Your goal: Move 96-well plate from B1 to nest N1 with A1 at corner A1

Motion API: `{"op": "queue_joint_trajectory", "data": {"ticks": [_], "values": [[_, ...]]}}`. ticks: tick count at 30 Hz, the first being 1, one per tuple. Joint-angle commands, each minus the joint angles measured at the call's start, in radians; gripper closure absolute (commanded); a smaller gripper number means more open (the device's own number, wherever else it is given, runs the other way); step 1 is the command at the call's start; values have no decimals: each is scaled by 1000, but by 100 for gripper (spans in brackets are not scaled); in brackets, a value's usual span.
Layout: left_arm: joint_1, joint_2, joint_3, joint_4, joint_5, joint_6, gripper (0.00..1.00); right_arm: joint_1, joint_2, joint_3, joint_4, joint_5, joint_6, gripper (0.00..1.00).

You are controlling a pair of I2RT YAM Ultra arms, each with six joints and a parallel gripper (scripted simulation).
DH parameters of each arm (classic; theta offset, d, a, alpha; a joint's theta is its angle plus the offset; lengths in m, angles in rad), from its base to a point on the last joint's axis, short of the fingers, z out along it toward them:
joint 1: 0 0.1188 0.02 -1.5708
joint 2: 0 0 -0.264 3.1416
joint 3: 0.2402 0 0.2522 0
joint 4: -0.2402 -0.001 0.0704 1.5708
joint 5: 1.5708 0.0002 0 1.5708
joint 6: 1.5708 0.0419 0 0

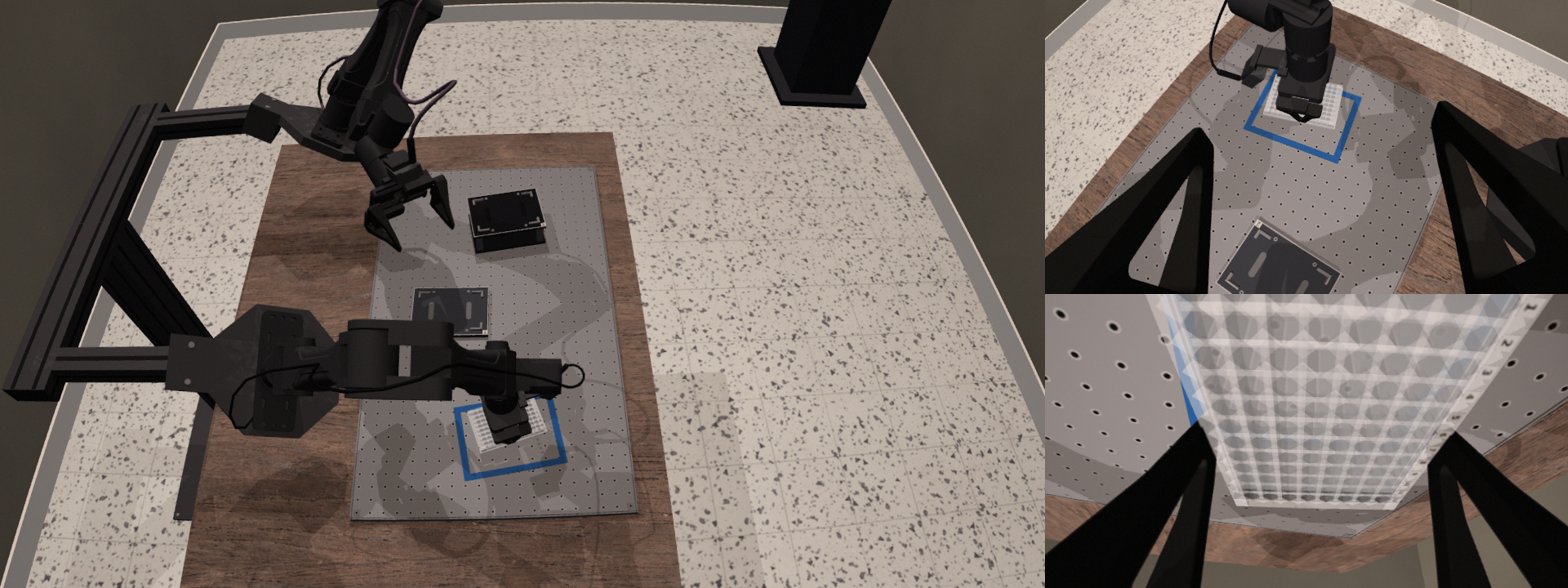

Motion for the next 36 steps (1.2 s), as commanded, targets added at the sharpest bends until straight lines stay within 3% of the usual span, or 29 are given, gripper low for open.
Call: {"op": "queue_joint_trajectory", "data": {"ticks": [1, 6, 15, 17, 18, 28, 36], "values": [[-26, -39, 6, -24, -32, -28, 0, 18, -22, 6, -33, 6, 16, 21], [-96, -140, -114, -90, -162, -119, 0, 18, -22, 6, -30, 5, 16, 21], [-356, -463, -523, -179, -433, -283, 0, 12, -12, 7, -22, 1, 9, 21], [-356, -463, -523, -179, -433, -283, 0, 12, -12, 7, -22, 1, 9, 21], [-404, -543, -577, -220, -476, -327, 0, 12, -12, 7, -22, 1, 9, 21], [-605, -800, -908, -248, -656, -424, 0, 12, -12, 7, -22, 1, 9, 21], [-696, -964, -978, -339, -727, -503, 0, 57, 4, -29, 33, 60, 124, 21]]}}
